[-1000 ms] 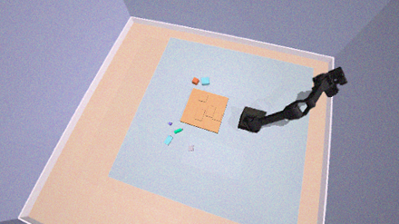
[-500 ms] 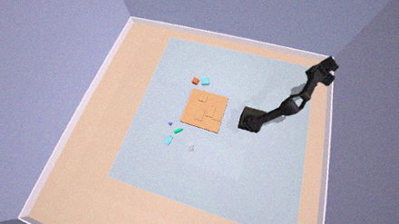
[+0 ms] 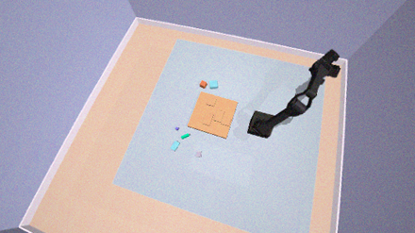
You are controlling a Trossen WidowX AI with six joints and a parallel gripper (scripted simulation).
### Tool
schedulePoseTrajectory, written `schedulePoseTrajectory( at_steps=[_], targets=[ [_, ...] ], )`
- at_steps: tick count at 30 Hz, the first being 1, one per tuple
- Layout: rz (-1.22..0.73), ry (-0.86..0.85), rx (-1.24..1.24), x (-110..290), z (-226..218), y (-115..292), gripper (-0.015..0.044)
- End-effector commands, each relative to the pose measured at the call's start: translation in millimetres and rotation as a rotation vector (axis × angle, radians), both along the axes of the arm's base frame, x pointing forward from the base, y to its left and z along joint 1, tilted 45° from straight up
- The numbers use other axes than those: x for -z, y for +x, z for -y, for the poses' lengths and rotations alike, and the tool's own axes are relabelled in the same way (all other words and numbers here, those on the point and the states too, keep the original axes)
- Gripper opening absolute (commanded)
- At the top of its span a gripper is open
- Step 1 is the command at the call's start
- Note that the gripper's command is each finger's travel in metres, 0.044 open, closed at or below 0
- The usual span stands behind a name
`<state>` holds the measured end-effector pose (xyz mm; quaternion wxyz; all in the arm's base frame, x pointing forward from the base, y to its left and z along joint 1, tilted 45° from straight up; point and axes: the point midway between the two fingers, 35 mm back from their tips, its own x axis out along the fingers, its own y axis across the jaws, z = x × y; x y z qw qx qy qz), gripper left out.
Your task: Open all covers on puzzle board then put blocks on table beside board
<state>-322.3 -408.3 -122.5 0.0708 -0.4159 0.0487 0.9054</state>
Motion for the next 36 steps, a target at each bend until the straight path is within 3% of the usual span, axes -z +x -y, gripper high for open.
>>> schedulePoseTrajectory(
  at_steps=[1,36],
  targets=[
    [0.040,0.033,-0.068,4,5,19,0.0000],
    [0.346,0.275,-0.748,24,44,215,0.0000]
  ],
)
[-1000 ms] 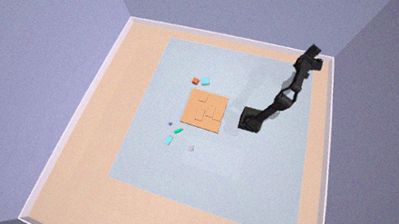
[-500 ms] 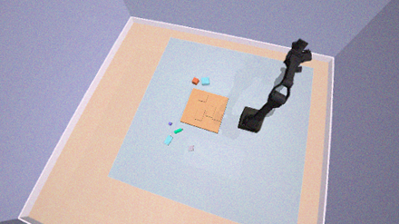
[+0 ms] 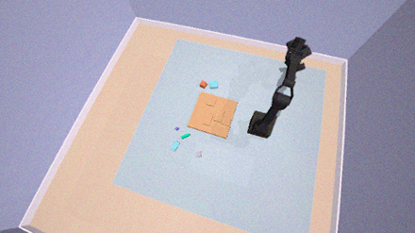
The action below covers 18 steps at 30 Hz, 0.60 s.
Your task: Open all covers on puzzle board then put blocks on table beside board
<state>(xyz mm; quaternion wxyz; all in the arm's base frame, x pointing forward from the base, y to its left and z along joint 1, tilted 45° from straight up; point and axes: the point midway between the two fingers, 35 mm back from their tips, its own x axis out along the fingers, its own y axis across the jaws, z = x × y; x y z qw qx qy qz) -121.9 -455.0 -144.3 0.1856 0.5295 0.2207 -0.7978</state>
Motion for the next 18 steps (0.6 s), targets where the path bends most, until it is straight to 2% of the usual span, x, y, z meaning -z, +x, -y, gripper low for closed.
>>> schedulePoseTrajectory(
  at_steps=[1,18],
  targets=[
    [0.036,0.029,-0.061,2,-3,20,0.0000],
    [0.125,0.144,-0.359,3,-19,111,0.0000]
  ],
)
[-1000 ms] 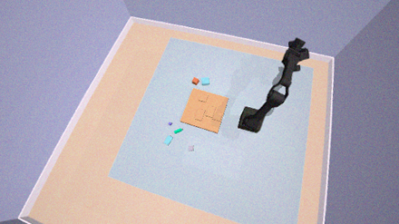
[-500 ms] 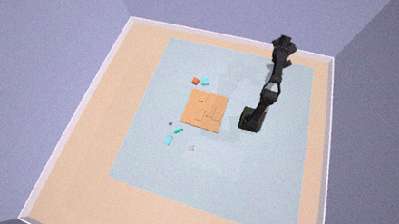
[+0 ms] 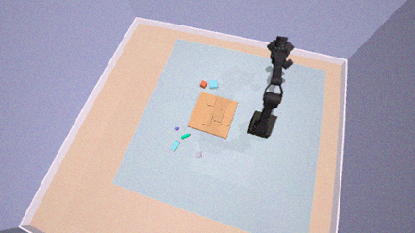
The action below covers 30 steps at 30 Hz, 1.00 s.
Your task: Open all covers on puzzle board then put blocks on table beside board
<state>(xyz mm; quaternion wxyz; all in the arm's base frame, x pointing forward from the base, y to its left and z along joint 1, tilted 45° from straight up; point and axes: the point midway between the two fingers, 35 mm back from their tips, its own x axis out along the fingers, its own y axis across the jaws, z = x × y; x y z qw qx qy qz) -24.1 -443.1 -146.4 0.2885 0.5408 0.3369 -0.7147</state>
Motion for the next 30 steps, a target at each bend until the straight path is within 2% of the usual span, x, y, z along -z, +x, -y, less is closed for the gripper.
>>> schedulePoseTrajectory(
  at_steps=[1,30],
  targets=[
    [0.019,0.033,-0.062,1,-8,18,0.0000],
    [0.178,0.207,-0.505,1,-62,140,0.0000]
  ],
)
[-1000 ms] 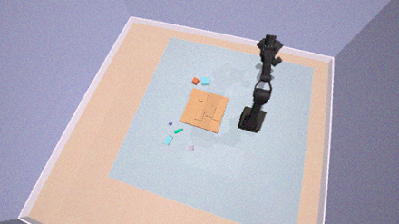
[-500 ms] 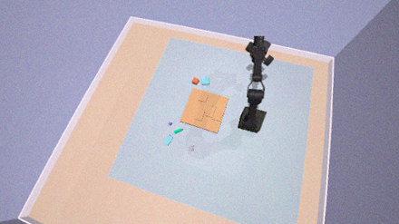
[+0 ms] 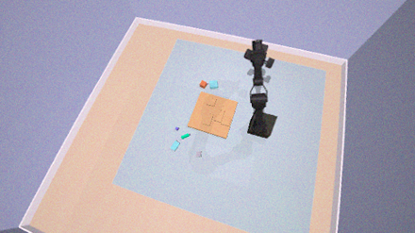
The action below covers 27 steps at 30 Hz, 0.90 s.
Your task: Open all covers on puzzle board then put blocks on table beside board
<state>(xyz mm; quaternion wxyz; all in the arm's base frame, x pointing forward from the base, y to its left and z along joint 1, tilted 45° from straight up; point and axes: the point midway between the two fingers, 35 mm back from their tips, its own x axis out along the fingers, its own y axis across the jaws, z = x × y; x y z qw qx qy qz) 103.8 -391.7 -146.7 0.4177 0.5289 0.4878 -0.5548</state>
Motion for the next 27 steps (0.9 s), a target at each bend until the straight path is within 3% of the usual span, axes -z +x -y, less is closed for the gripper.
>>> schedulePoseTrajectory(
  at_steps=[1,27],
  targets=[
    [0.027,0.036,-0.073,0,-13,17,0.0000],
    [0.273,0.251,-0.678,-12,-109,127,0.0000]
  ],
)
